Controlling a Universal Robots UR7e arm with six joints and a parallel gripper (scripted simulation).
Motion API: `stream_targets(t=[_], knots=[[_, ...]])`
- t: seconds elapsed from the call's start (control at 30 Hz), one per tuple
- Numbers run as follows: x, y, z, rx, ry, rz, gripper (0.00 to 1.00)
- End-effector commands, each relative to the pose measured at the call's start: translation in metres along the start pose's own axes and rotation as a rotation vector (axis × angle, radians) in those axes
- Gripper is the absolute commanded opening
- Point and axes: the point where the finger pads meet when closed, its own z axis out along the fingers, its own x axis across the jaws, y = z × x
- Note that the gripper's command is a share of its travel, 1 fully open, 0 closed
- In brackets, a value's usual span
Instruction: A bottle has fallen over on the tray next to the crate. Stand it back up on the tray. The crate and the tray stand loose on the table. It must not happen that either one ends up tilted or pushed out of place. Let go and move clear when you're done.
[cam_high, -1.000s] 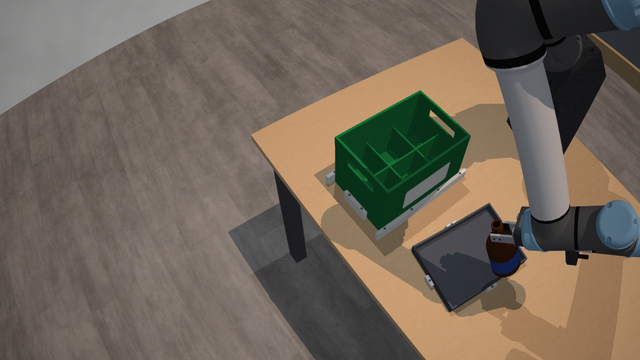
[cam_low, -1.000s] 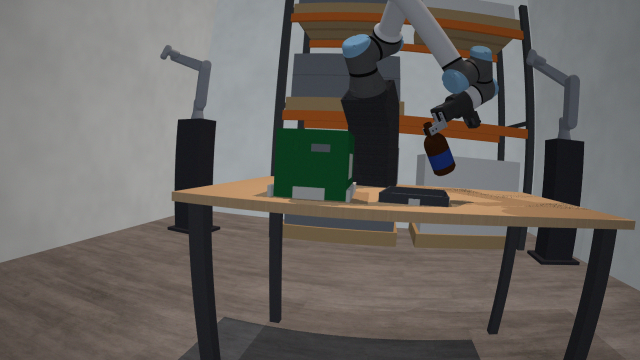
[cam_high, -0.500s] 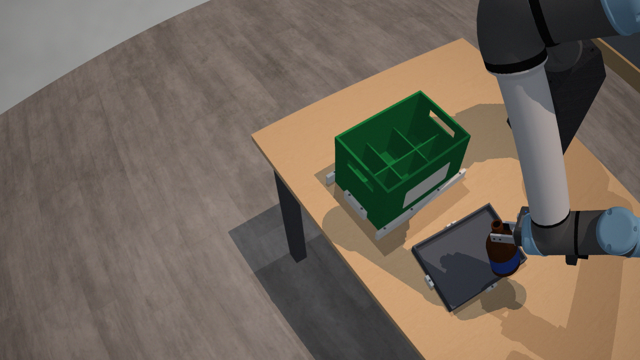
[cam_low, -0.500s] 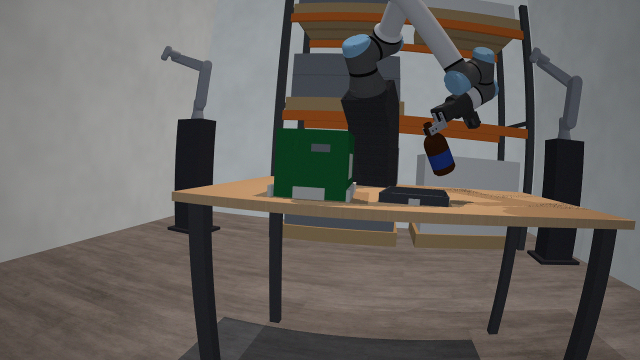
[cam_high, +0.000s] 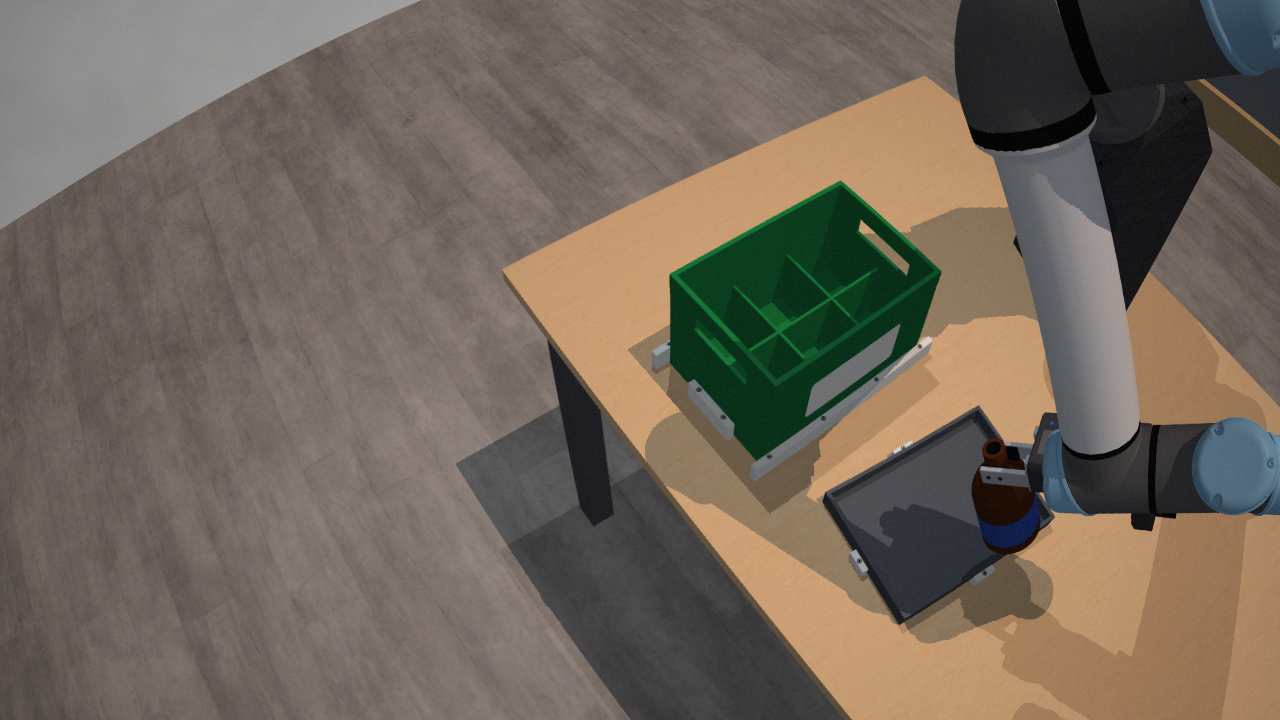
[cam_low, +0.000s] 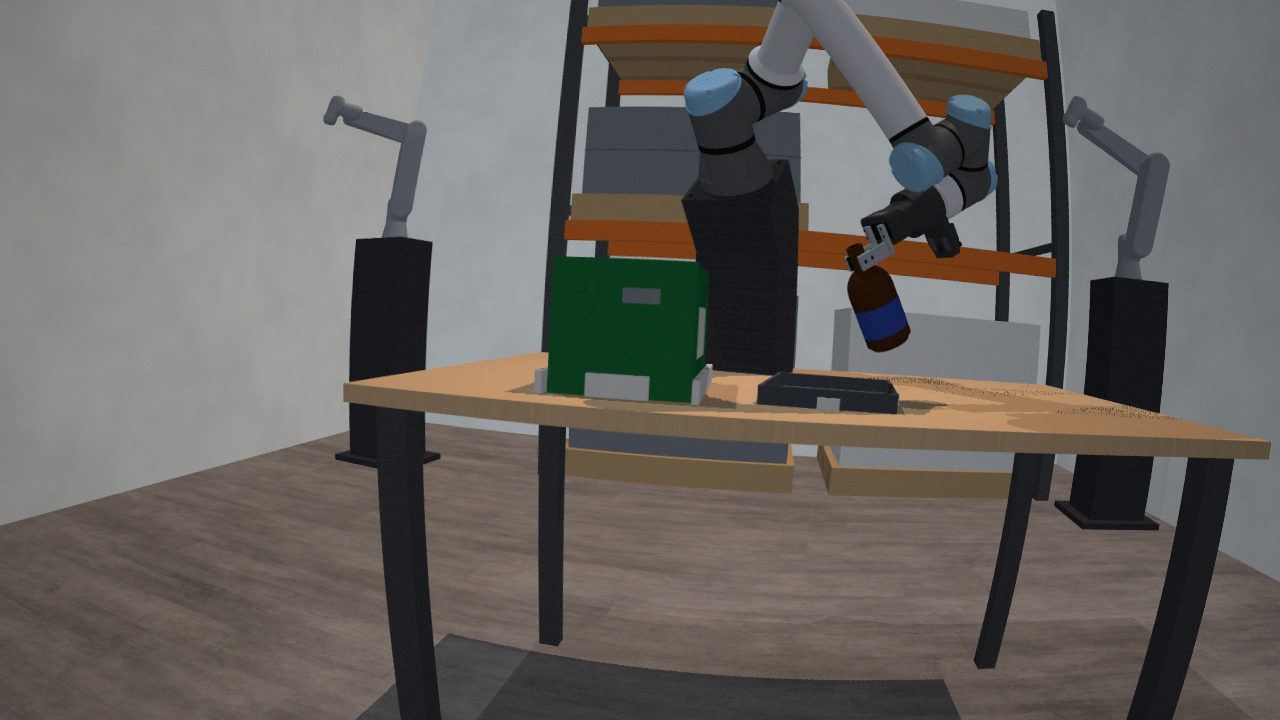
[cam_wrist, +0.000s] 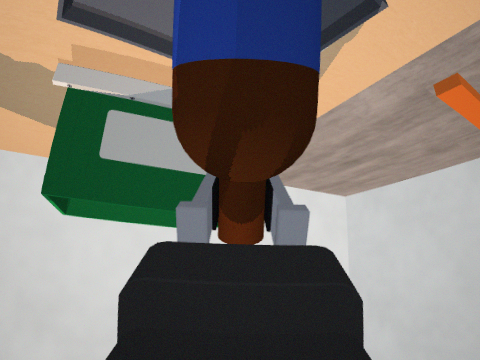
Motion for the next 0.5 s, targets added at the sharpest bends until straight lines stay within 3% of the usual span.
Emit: stream_targets(t=[0.0, 0.47], knots=[[0.0005, -0.0004, -0.0013, -0.004, 0.0, 0.002, 0.0], [-0.0041, -0.0035, -0.0004, -0.043, -0.016, 0.001, 0.0]])
